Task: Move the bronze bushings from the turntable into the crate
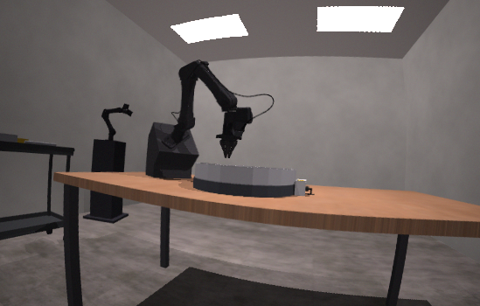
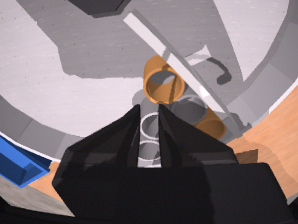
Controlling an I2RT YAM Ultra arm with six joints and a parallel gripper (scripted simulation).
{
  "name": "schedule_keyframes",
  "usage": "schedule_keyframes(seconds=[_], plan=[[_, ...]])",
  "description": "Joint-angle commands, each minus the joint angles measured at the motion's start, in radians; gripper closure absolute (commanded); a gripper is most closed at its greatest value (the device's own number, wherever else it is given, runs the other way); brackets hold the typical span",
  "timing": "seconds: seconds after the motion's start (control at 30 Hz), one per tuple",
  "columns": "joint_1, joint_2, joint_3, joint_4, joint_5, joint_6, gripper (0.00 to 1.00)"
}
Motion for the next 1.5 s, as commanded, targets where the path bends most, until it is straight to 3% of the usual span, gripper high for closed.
schedule_keyframes(seconds=[0.0, 1.47], plan=[[0.003, -0.004, 0.017, 0.017, -0.003, -0.005, 0.85], [0.014, -0.009, 0.030, 0.008, 0.004, 0.003, 0.85]])
